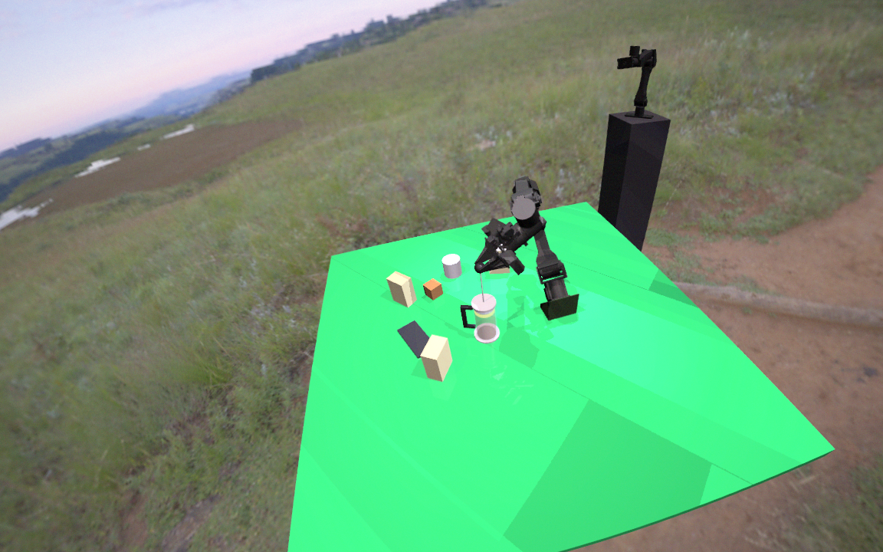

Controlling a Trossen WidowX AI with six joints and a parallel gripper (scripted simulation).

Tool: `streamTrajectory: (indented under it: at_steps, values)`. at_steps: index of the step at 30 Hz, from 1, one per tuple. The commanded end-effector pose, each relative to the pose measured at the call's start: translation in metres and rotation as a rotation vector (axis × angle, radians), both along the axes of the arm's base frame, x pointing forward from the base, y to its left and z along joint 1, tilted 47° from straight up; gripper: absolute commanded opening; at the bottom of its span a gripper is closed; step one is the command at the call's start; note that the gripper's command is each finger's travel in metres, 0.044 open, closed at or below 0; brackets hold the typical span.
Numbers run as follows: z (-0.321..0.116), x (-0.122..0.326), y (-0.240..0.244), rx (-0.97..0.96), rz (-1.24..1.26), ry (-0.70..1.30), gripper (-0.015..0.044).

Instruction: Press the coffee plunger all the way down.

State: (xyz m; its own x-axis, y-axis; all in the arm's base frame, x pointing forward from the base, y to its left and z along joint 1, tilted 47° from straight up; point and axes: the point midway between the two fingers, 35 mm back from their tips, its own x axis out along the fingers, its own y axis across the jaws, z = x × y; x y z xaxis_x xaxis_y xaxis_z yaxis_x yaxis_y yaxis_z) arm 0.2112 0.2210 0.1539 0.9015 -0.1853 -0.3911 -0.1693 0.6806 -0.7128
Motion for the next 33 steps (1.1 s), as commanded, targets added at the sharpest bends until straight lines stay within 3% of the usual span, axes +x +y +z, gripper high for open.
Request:
streamTrajectory:
  at_steps: [1, 33]
  values:
    - [-0.009, 0.002, -0.008, -0.007, -0.009, 0.014, 0.0126]
    - [-0.048, 0.011, -0.043, -0.005, -0.009, 0.017, 0.0126]
